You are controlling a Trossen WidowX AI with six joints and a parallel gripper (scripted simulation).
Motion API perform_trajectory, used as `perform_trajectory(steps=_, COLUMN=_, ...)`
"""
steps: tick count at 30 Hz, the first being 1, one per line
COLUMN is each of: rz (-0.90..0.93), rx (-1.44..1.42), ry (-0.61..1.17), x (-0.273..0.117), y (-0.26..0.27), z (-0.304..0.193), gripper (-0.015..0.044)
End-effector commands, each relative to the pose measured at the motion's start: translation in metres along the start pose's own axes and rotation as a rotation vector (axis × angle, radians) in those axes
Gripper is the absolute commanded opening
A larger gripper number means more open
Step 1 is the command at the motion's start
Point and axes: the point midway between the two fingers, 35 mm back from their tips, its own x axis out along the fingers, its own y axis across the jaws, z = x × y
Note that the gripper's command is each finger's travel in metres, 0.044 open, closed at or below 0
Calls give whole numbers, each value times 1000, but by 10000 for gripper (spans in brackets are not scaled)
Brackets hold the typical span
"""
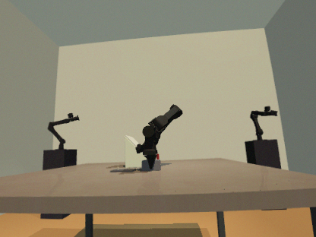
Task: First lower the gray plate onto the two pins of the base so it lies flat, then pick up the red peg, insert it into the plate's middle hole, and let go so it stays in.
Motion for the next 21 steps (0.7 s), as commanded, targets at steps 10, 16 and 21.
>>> perform_trajectory(steps=10, rz=0, rx=4, ry=4, x=0, y=0, z=-1, gripper=0)
perform_trajectory(steps=16, rz=35, rx=2, ry=4, x=-12, y=7, z=3, gripper=0)
perform_trajectory(steps=21, rz=54, rx=1, ry=2, x=-23, y=11, z=5, gripper=0)
